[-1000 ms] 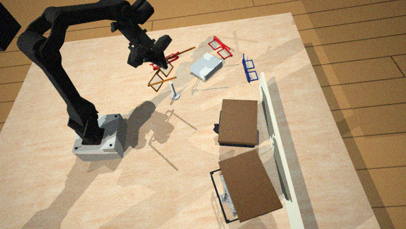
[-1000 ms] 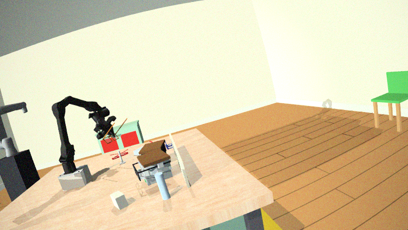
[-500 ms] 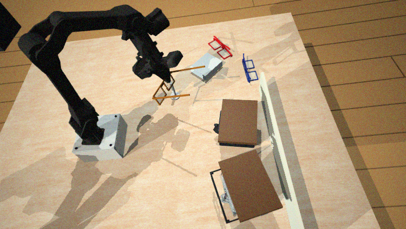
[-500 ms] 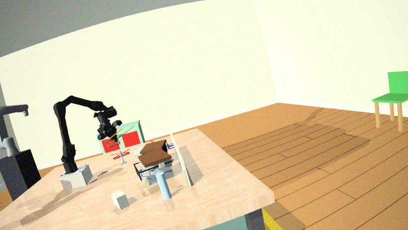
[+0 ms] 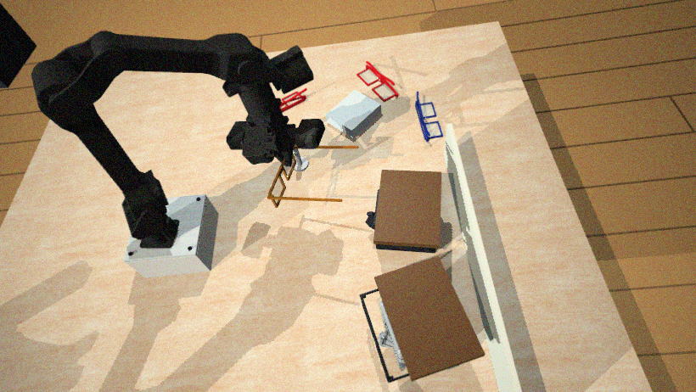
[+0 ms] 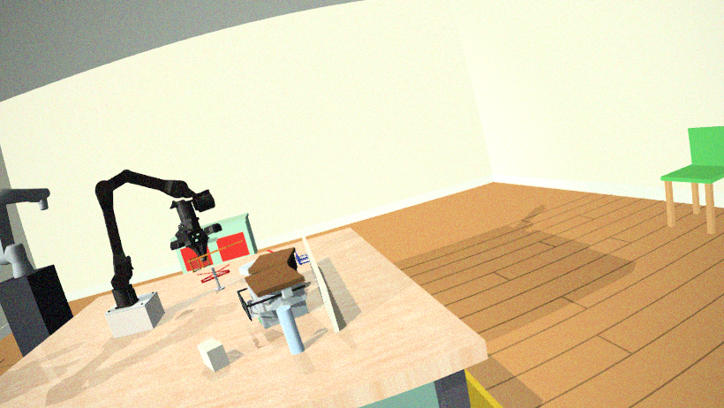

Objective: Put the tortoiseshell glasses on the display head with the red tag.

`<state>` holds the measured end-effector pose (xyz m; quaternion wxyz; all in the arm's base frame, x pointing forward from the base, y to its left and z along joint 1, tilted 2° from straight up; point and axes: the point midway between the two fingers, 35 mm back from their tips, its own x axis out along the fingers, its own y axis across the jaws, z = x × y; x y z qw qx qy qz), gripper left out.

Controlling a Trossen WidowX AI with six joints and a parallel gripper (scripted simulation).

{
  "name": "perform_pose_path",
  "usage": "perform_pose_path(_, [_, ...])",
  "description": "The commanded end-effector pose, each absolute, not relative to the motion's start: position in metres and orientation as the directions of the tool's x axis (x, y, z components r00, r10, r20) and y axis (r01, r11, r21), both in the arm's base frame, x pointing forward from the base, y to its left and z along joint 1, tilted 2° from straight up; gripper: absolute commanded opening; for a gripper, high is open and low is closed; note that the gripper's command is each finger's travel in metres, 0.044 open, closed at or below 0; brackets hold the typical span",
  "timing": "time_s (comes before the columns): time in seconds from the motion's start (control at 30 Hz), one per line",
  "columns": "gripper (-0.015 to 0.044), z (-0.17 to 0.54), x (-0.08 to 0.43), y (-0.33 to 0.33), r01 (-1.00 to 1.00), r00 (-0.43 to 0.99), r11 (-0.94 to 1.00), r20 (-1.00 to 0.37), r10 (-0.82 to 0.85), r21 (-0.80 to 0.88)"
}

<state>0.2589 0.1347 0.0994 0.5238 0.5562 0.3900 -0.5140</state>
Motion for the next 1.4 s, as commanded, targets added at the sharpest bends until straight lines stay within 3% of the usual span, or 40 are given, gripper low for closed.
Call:
perform_pose_path(0.0, [0.0, 0.094, 0.258, 0.122, 0.984, 0.117, -0.126, -0.991, -0.063, 0.124])
perform_pose_path(0.43, [0.0, 0.084, 0.258, 0.104, 0.996, 0.046, -0.082, -0.998, 0.048, 0.042])
perform_pose_path(1.37, [0.0, 0.059, 0.259, 0.106, 0.995, 0.063, -0.082, -0.998, 0.009, 0.062])
